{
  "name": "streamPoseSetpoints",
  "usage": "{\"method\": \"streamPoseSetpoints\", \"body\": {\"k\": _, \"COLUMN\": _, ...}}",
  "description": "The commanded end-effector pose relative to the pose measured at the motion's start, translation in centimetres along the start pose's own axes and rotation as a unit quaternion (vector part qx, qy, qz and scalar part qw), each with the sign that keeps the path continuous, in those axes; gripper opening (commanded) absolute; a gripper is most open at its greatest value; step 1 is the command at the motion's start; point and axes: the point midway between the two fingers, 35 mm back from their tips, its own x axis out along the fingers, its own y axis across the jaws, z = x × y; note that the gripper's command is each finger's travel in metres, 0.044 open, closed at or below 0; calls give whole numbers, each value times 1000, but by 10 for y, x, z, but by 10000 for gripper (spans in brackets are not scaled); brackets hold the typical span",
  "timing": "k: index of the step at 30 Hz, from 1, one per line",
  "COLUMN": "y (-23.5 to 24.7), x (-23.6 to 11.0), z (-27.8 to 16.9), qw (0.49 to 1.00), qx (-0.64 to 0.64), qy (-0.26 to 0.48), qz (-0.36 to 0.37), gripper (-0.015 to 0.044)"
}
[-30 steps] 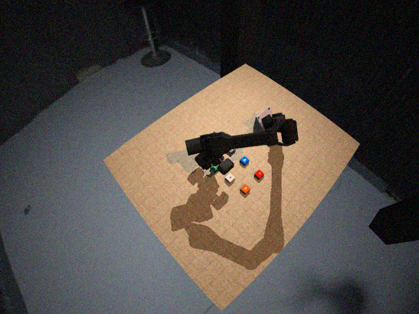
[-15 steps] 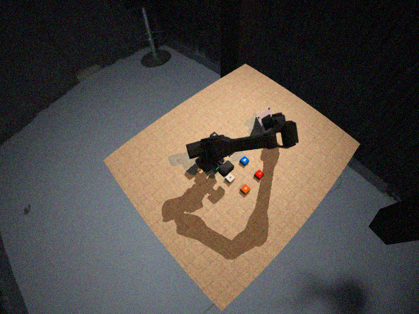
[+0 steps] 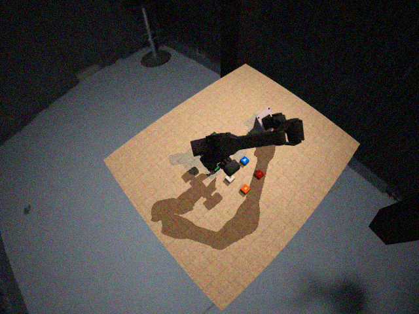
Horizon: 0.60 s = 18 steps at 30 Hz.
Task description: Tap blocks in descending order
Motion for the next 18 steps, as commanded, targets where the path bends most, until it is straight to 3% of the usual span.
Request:
{"method": "streamPoseSetpoints", "body": {"k": 1, "y": 55, "x": -25, "z": -13, "qw": 1000, "qx": 1, "qy": -10, "qz": -2, "gripper": 204}}
{"method": "streamPoseSetpoints", "body": {"k": 9, "y": 161, "x": -60, "z": -83, "qw": 999, "qx": 34, "qy": -13, "qz": 4, "gripper": 400}}
{"method": "streamPoseSetpoints", "body": {"k": 12, "y": 186, "x": -67, "z": -110, "qw": 999, "qx": 44, "qy": -13, "qz": 7, "gripper": 400}}
{"method": "streamPoseSetpoints", "body": {"k": 18, "y": 187, "x": -67, "z": -112, "qw": 999, "qx": 45, "qy": -13, "qz": 7, "gripper": 400}}
